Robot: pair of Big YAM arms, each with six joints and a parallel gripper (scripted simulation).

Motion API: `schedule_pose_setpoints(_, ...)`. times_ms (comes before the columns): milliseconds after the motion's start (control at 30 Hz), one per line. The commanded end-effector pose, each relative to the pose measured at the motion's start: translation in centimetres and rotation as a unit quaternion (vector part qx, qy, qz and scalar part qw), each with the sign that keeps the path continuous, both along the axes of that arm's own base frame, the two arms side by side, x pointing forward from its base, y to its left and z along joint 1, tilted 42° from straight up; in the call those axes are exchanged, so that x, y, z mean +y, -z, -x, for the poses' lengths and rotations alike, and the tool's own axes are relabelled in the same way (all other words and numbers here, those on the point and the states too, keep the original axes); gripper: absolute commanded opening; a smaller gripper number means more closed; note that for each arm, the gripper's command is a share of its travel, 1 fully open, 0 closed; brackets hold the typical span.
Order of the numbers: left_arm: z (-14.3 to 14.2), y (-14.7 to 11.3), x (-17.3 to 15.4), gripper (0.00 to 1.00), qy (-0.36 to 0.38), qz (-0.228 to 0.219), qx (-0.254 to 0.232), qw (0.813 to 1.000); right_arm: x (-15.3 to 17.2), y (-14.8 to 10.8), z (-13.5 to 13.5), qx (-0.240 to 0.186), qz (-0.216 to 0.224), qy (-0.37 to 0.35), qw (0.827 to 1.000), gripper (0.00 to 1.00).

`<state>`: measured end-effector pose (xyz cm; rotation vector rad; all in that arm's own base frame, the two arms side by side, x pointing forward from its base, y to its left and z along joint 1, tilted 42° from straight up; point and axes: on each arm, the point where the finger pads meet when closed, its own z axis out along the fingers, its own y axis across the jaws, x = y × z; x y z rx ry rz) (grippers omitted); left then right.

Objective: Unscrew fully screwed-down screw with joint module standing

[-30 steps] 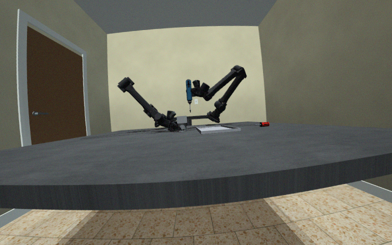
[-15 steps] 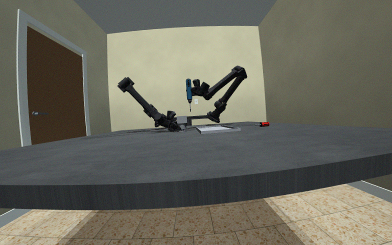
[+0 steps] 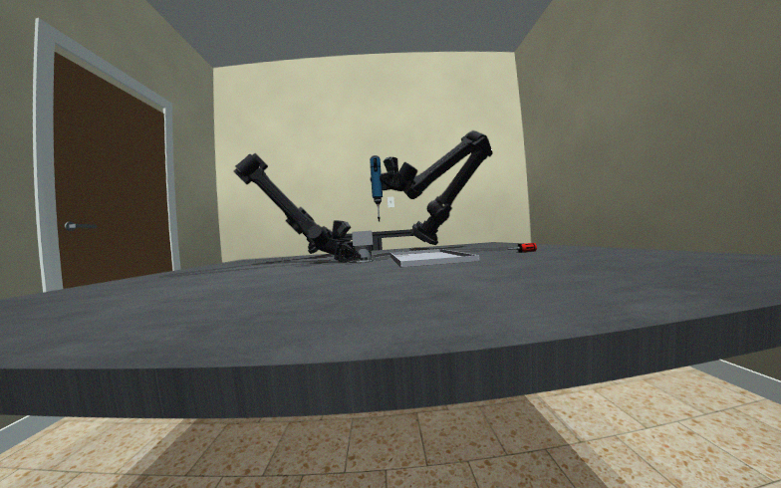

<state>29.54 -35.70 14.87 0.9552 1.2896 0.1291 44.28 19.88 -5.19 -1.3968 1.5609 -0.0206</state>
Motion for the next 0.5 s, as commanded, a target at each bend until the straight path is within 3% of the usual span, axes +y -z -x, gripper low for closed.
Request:
schedule_pose_setpoints(0,-0.1,-2.3,-3.1,0.42,0.018,0.031,-0.011,0.999,0.3,-0.4,-0.2,-0.006,-0.004,-0.001,1.0,0.59)
schedule_pose_setpoints(133,-0.1,-2.5,-3.0,0.42,0.018,0.033,-0.012,0.999,0.3,-0.4,-0.2,-0.006,-0.004,-0.001,1.0,0.59)
schedule_pose_setpoints(200,-1.7,-2.9,-1.6,0.42,-0.006,0.039,-0.006,0.999,0.3,-0.4,-0.2,-0.006,-0.004,-0.001,1.0,0.59)
schedule_pose_setpoints(467,-3.7,-2.7,0.1,0.42,-0.036,0.049,0.026,0.998,0.3,-0.4,-0.2,-0.006,-0.004,-0.001,1.0,0.59)
